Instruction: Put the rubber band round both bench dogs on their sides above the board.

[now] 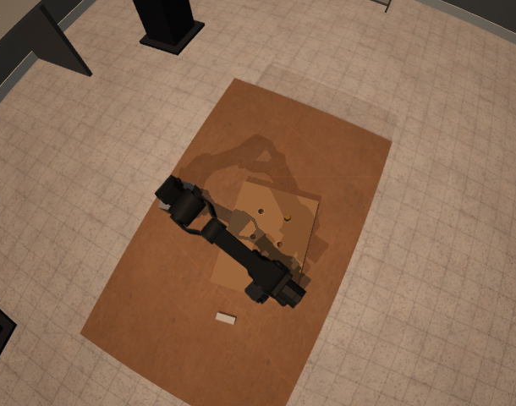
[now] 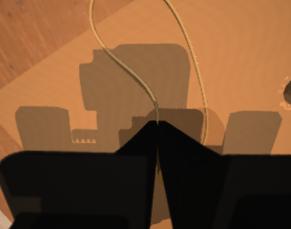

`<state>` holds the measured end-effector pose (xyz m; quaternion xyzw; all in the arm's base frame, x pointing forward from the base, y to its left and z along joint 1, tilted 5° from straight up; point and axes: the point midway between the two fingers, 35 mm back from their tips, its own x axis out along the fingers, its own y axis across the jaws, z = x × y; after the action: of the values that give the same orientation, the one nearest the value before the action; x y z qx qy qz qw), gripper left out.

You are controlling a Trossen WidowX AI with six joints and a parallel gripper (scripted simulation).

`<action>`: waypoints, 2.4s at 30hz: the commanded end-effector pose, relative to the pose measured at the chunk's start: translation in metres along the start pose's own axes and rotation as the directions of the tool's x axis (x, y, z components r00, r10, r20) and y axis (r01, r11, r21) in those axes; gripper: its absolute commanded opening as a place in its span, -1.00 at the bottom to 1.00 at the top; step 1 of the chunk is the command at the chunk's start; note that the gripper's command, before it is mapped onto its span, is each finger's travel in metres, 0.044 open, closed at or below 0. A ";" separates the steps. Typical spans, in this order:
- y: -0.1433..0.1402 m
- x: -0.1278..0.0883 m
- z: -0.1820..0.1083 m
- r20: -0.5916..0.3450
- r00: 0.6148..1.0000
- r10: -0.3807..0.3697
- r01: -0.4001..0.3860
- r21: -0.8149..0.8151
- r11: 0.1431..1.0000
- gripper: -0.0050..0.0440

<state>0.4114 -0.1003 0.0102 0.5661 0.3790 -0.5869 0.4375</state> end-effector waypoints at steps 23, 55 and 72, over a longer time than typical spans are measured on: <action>-0.001 -0.014 0.003 -0.005 0.999 0.038 -0.029 -0.753 0.657 -1.00; -0.007 -0.013 0.004 -0.005 0.999 0.037 0.004 -0.967 -0.256 -1.00; -0.011 -0.013 0.004 -0.005 0.999 0.036 0.021 -0.731 -0.682 -1.00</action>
<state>0.3983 -0.0979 0.0097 -0.1408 0.6941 0.0790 0.7015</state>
